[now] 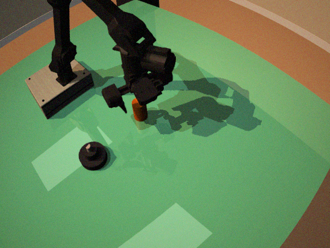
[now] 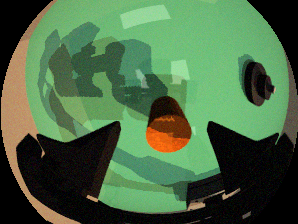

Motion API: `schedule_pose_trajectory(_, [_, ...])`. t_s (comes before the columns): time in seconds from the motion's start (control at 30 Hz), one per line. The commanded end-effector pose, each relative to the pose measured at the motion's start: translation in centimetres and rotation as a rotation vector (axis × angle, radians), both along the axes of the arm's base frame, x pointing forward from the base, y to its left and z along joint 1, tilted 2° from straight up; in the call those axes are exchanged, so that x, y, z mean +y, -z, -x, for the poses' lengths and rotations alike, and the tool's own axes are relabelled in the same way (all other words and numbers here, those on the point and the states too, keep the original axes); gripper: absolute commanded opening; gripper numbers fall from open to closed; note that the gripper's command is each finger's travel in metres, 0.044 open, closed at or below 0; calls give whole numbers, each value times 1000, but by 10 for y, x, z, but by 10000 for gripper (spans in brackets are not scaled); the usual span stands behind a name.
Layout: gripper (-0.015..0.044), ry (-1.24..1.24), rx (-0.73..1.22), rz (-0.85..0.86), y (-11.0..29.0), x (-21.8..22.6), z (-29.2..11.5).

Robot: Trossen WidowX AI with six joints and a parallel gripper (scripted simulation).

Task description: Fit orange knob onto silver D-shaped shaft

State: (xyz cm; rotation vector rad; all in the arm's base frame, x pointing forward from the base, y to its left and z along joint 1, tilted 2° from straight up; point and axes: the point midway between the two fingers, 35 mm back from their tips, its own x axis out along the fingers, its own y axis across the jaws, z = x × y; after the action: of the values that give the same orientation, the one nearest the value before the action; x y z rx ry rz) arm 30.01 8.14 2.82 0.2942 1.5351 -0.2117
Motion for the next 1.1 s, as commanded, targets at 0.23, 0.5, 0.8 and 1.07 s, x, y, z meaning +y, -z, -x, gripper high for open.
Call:
schedule_pose_trajectory(0.23, [440, 1, 8, 5, 20, 0, 1])
schedule_pose_trajectory(0.5, [440, 1, 8, 5, 33, 0, 2])
schedule_pose_trajectory(0.8, [361, 2, 8, 5, 40, 0, 3])
schedule_pose_trajectory(1.07, [171, 2, 8, 5, 40, 0, 3])
